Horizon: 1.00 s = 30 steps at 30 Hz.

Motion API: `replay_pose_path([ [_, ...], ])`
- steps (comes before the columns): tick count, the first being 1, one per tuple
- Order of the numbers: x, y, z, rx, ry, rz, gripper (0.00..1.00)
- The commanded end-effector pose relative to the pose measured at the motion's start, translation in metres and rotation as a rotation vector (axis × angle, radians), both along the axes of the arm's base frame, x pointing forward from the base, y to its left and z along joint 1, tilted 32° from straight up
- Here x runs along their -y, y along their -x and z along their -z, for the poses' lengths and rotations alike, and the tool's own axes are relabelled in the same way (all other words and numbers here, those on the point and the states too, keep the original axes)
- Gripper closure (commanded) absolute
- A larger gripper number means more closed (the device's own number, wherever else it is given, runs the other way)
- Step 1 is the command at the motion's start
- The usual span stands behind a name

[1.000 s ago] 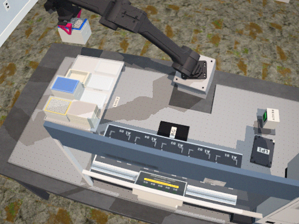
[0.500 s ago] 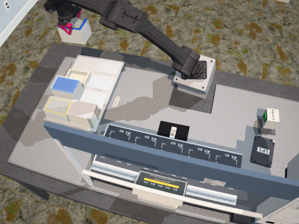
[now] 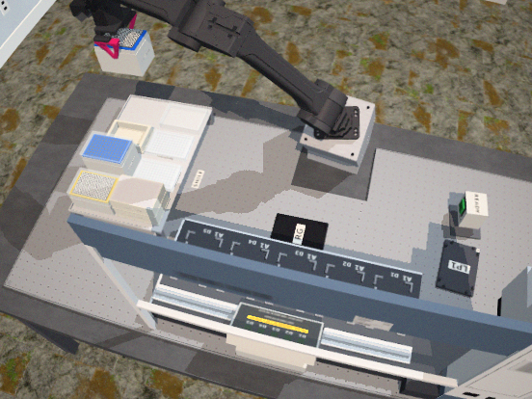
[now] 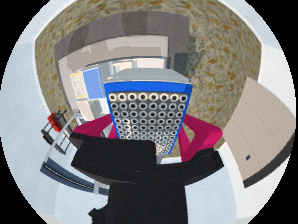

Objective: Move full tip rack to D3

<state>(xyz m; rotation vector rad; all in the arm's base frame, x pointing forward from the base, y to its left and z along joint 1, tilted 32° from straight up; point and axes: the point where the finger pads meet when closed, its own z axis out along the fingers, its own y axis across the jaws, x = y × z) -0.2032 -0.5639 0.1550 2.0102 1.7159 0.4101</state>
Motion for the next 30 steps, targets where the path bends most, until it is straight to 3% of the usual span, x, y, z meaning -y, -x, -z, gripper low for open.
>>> replay_pose_path([
  [1,-0.013,0.022,-0.025,-0.031,0.063,0.025,1.0],
  [30,-0.133,-0.007,-0.008,-0.033,0.054,0.021,1.0],
])
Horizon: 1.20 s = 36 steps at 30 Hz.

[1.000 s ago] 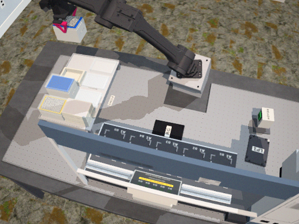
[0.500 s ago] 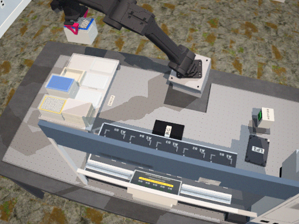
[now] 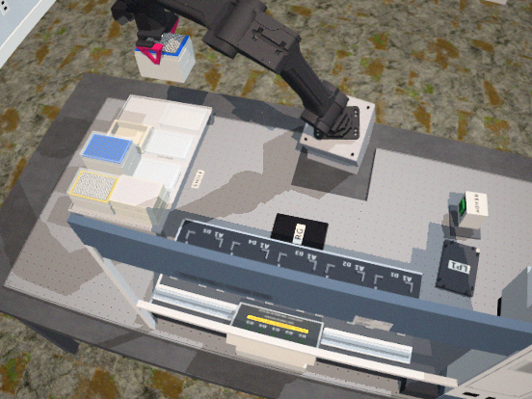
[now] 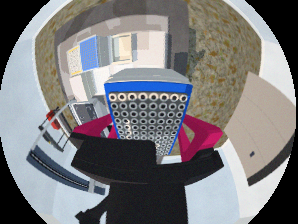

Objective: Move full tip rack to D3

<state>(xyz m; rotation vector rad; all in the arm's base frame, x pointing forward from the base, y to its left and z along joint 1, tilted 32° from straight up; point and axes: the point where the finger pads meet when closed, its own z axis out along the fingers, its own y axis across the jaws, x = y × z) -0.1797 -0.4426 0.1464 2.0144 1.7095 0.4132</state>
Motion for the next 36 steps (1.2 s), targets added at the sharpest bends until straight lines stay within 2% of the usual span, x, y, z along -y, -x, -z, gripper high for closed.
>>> replay_pose_path([
  [1,-0.017,0.016,-0.016,-0.036,0.056,0.016,1.0],
  [8,-0.051,0.008,-0.012,-0.035,0.053,0.015,1.0],
  [10,-0.051,0.008,-0.012,-0.035,0.053,0.015,1.0],
  [25,-0.127,-0.012,-0.004,-0.02,0.03,0.012,1.0],
  [28,-0.13,-0.012,-0.003,-0.027,0.041,0.013,1.0],
  [34,-0.161,-0.02,0.0,-0.02,0.028,0.011,1.0],
  [36,-0.163,-0.021,0.0,-0.018,0.03,0.012,1.0],
])
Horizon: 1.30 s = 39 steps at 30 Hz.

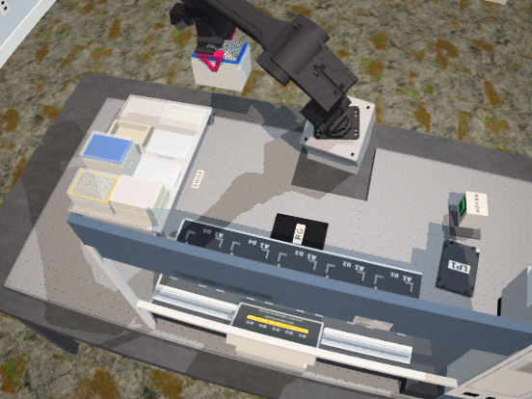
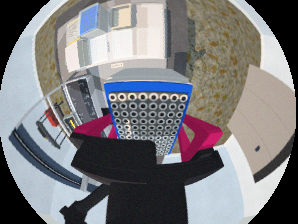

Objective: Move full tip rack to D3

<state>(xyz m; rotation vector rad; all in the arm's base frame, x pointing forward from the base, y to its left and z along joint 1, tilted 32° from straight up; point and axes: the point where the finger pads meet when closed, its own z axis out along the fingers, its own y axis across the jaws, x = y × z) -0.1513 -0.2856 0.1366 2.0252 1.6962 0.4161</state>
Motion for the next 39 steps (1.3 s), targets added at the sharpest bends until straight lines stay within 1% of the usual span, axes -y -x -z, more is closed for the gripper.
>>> replay_pose_path([
  [1,-0.004,0.01,-0.01,-0.029,0.043,0.0,1.0],
  [2,0.01,0.023,-0.025,-0.067,0.082,0.0,1.0],
  [3,0.009,0.004,-0.023,-0.044,0.065,-0.029,1.0],
  [4,0.004,-0.006,-0.019,-0.022,0.035,-0.01,1.0],
  [5,0.001,-0.014,-0.018,-0.013,0.026,-0.01,1.0],
  [6,0.001,-0.018,-0.02,-0.013,0.026,-0.01,1.0],
  [8,0.001,-0.018,-0.02,-0.013,0.026,-0.01,1.0],
  [9,0.009,-0.016,-0.032,-0.032,0.047,-0.01,1.0],
  [11,0.003,-0.031,-0.028,-0.013,0.026,-0.01,1.0],
  [20,0.009,-0.068,-0.053,-0.014,0.03,-0.01,1.0],
  [23,0.013,-0.079,-0.065,-0.02,0.04,-0.01,1.0],
  [25,0.013,-0.079,-0.065,-0.02,0.04,-0.01,1.0],
  [29,0.025,-0.091,-0.089,-0.035,0.074,-0.01,1.0],
  [39,0.03,-0.135,-0.116,-0.03,0.082,-0.011,1.0],
])
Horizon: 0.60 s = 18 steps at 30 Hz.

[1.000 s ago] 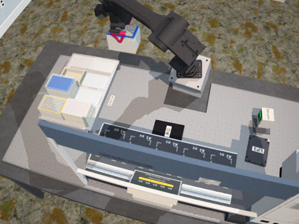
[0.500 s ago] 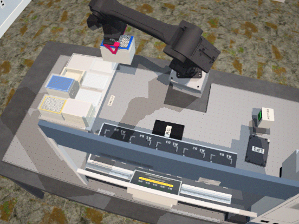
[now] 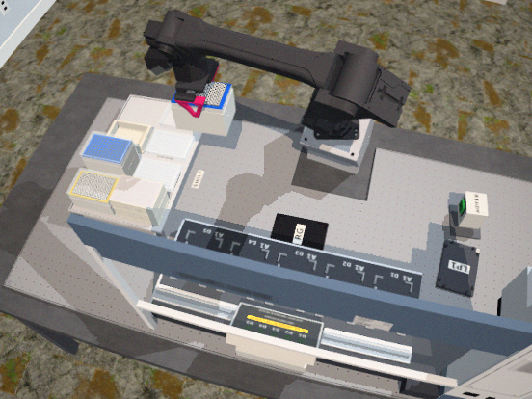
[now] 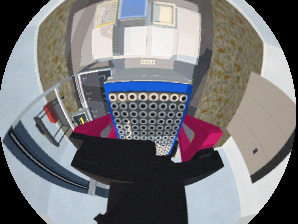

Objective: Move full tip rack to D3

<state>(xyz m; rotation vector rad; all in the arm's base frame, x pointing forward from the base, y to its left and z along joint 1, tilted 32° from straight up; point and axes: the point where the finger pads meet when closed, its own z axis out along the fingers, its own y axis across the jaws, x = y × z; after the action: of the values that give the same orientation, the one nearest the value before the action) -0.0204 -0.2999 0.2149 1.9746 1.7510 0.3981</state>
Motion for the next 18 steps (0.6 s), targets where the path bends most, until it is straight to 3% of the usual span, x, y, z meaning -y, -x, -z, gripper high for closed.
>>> replay_pose_path([
  [1,0.016,-0.009,-0.041,-0.017,0.058,0.038,1.0],
  [3,0.016,-0.009,-0.041,-0.017,0.058,0.038,1.0],
  [18,0.026,-0.074,-0.083,-0.007,0.08,0.038,1.0],
])
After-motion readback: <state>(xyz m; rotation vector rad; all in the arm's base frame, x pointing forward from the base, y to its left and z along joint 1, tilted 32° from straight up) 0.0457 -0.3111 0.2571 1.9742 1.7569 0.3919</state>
